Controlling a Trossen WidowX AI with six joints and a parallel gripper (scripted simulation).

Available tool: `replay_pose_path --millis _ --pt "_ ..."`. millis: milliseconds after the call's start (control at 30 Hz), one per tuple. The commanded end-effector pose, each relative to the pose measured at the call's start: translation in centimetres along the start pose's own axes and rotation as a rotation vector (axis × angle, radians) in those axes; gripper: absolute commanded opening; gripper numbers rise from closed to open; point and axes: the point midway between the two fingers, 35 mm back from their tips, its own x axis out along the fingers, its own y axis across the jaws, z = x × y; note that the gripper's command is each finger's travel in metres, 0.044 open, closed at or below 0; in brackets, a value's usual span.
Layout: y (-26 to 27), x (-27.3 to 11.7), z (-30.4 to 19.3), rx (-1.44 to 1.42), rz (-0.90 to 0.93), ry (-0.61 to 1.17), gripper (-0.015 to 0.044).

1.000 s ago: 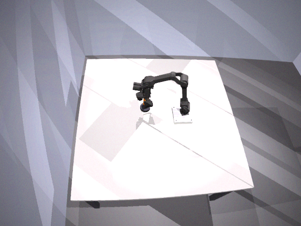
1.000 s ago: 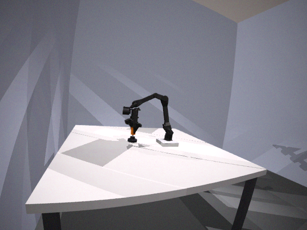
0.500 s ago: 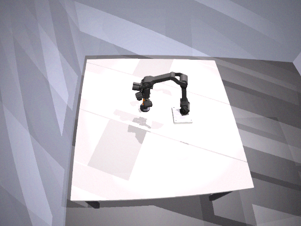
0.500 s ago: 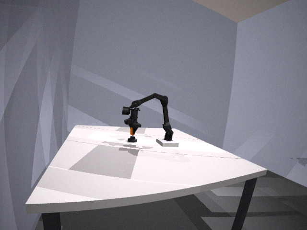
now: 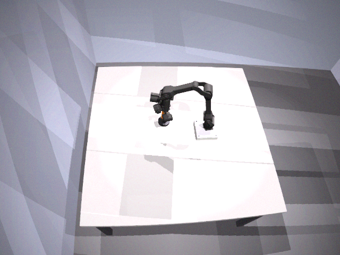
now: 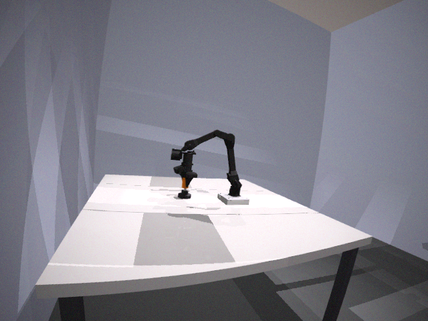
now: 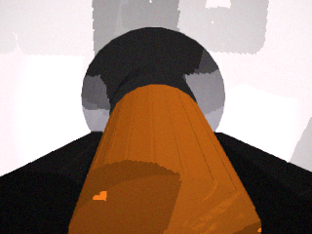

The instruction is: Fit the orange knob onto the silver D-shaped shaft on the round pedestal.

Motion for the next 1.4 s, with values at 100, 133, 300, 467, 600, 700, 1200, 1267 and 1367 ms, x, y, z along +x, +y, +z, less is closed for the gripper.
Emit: replay_pose_path --millis 100,133,300,467,600,700,1200,1267,1367 --pt "0.17 -0.33 -0.45 -0.031 -0.002 0.004 0.0" --pt "0.17 -0.33 -0.45 -0.059 -0.002 0.004 0.0" --pt "0.15 -0.17 -0.4 -0.215 -0.001 0.004 0.0" --pt "0.11 -0.03 -0.32 -0.215 -0.001 0.004 0.0" --pt "0.06 -0.15 -0.22 -0.215 -0.001 0.004 0.0" --pt "0.02 -0.26 -0.12 -0.215 -0.002 0.004 0.0" --pt "-0.15 -0.01 0.22 -0.215 -0.002 0.004 0.0" --pt "-0.19 0.03 0.32 -0.215 -0.002 0.004 0.0" --pt "-0.2 0.06 0.34 -0.215 -0.002 0.004 0.0"
